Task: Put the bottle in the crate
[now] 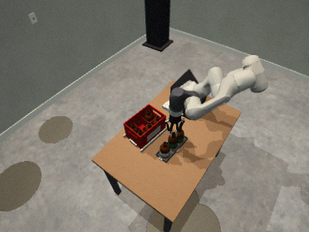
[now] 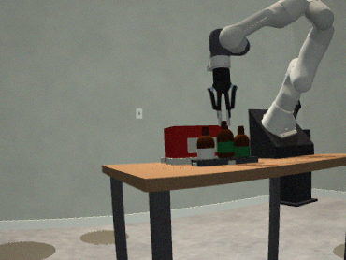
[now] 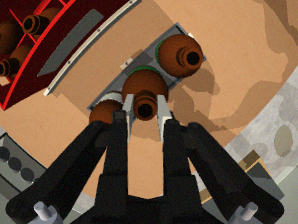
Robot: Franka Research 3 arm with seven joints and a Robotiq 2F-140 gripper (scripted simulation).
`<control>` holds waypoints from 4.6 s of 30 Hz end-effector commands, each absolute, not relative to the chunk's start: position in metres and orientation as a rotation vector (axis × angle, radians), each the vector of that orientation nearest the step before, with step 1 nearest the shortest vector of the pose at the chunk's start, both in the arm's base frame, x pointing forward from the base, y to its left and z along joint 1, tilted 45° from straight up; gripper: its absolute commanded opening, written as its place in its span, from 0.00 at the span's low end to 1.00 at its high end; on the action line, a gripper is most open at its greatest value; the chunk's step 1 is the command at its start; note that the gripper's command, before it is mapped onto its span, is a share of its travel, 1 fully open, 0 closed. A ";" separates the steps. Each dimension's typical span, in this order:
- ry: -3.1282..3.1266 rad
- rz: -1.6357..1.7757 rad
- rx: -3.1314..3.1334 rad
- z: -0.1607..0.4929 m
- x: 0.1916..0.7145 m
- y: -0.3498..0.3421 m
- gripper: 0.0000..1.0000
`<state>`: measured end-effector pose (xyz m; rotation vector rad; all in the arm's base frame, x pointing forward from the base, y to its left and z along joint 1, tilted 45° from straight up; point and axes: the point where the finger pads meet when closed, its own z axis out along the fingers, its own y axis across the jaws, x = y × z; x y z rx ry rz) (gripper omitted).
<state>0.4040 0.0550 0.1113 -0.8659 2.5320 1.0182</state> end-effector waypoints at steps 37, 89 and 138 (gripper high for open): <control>2.536 1.020 -0.856 0.122 0.404 0.045 0.00; 2.536 1.020 -0.856 0.134 0.405 0.032 0.00; 2.536 1.020 -0.856 0.154 0.406 0.011 0.00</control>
